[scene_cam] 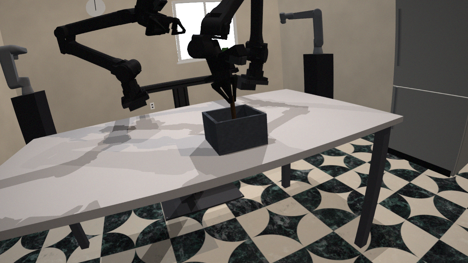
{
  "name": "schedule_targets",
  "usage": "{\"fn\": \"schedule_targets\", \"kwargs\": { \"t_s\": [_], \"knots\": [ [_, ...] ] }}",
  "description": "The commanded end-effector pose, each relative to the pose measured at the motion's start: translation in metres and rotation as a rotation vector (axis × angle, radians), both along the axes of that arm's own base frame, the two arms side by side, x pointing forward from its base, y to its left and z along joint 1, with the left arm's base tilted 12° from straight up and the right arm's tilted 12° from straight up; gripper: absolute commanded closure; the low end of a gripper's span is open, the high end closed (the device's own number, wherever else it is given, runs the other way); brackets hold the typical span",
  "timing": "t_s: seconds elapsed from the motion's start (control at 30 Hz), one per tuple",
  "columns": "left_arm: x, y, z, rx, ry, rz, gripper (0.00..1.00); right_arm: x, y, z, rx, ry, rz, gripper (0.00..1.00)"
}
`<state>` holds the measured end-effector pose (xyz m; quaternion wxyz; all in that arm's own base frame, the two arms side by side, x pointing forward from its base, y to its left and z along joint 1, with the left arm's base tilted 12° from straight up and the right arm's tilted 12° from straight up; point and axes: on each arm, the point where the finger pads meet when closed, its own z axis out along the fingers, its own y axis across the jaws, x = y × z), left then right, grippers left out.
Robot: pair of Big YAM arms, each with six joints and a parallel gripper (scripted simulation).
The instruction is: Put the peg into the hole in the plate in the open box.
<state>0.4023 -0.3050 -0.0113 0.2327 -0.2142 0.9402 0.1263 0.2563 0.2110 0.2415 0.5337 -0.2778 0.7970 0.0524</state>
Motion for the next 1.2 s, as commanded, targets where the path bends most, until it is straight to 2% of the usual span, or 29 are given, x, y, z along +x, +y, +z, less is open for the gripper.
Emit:
{"fn": "schedule_targets", "kwargs": {
  "t_s": [0.0, 0.03, 0.2, 0.23, 0.5, 0.63, 0.77, 0.87, 0.93, 1.03, 1.17],
  "knots": [
    [0.014, -0.005, 0.002, -0.032, -0.025, 0.018, 0.92, 0.009, 0.003, 0.039, 0.047, -0.035, -0.016, 0.0],
    [0.015, -0.009, 0.012, -0.051, -0.042, 0.024, 0.92, 0.009, 0.003, 0.039, 0.047, -0.035, -0.016, 0.0],
    [0.011, -0.001, 0.015, -0.051, -0.037, 0.012, 0.92, 0.009, 0.003, 0.039, 0.047, -0.035, -0.016, 0.0],
    [0.018, -0.008, 0.022, -0.067, -0.05, 0.008, 0.92, 0.005, 0.005, 0.024, 0.034, -0.024, -0.003, 0.0],
    [0.008, 0.003, -0.009, -0.027, -0.008, 0.006, 0.92, 0.005, 0.005, 0.024, 0.034, -0.024, -0.003, 0.0],
    [0.022, -0.01, -0.001, -0.055, -0.034, 0.005, 0.92, 0.005, 0.005, 0.024, 0.034, -0.024, -0.003, 0.0],
    [0.008, 0.007, -0.021, -0.026, -0.005, 0.004, 0.92, 0.005, 0.005, 0.024, 0.034, -0.024, -0.003, 0.0],
    [0.016, 0.0, -0.023, -0.041, -0.018, 0.003, 0.92, 0.005, 0.005, 0.024, 0.034, -0.024, -0.003, 0.0],
    [0.008, 0.01, -0.034, -0.023, -0.003, 0.003, 0.92, 0.005, 0.005, 0.024, 0.034, -0.024, -0.003, 0.0],
    [0.025, -0.004, -0.029, -0.053, -0.033, 0.003, 0.92, 0.005, 0.005, 0.024, 0.034, -0.024, -0.003, 0.0],
    [0.015, 0.007, -0.043, -0.035, -0.014, 0.003, 0.92, 0.005, 0.005, 0.024, 0.034, -0.024, -0.003, 0.0]
  ]
}}
